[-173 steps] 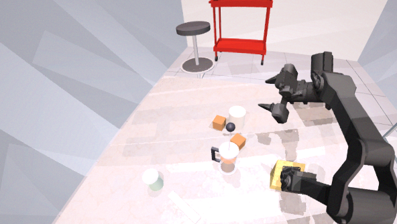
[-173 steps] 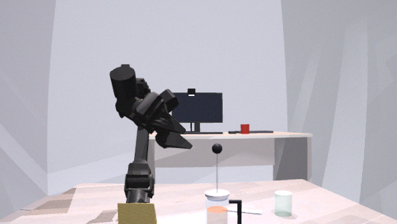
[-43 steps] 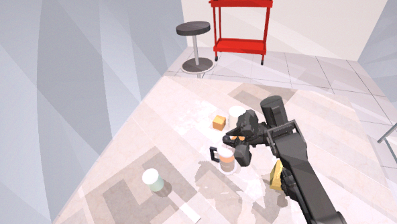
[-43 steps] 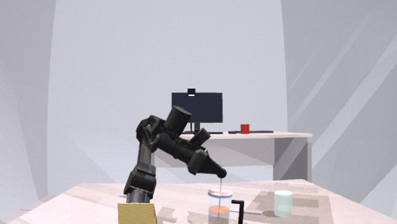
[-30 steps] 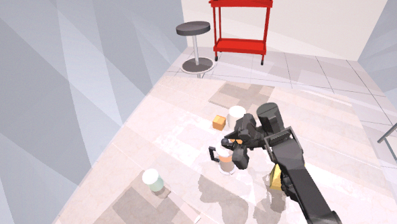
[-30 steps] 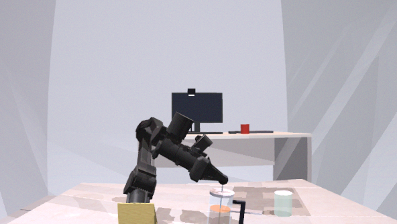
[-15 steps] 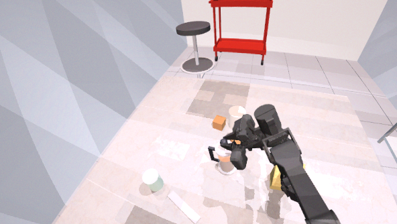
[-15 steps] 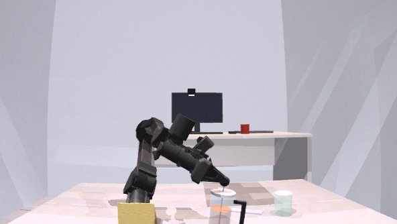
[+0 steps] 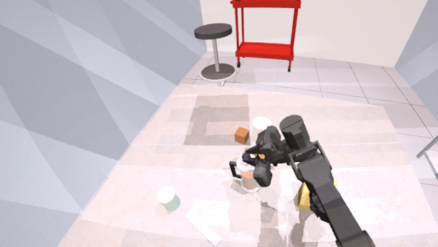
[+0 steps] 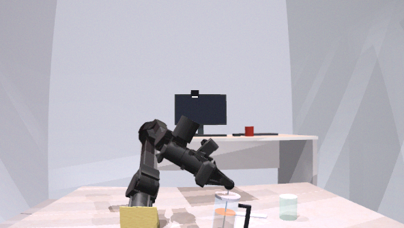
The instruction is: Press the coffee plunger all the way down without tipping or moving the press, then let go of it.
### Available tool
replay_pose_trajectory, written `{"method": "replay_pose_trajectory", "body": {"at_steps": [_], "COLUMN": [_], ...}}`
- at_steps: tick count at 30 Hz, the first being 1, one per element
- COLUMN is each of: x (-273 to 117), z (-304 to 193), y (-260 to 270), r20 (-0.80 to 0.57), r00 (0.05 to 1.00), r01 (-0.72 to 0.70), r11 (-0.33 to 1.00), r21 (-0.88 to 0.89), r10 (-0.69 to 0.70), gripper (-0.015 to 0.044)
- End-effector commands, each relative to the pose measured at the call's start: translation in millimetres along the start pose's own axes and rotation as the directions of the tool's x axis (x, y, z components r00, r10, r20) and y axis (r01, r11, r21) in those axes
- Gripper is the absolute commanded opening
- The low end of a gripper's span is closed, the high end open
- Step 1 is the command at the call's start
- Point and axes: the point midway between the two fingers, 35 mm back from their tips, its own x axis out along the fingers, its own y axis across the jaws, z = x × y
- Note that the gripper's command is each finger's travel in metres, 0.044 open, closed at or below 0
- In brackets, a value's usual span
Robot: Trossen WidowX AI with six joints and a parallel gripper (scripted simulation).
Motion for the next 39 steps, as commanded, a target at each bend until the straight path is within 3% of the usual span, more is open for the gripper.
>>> {"method": "replay_pose_trajectory", "body": {"at_steps": [1, 4, 17, 24, 31, 39], "x": [0.0, 0.0, 0.0, -11.0, -55.5, -56.8], "z": [-0.1, -0.1, -0.1, 13.9, 54.3, 55.1], "y": [0.0, 0.0, 0.0, -4.6, 0.4, 0.9], "r20": [0.0, 0.0, 0.0, -0.013, -0.016, -0.016], "r00": [1.0, 1.0, 1.0, 1.0, 1.0, 1.0], "r01": [0.0, 0.0, 0.0, 0.009, 0.001, 0.0], "r11": [1.0, 1.0, 1.0, 1.0, 1.0, 1.0], "r21": [0.0, 0.0, 0.0, 0.002, 0.016, 0.016], "r10": [0.0, 0.0, 0.0, -0.009, -0.001, 0.0], "gripper": [0.0116, 0.0116, 0.044, 0.044, 0.044, 0.044]}}
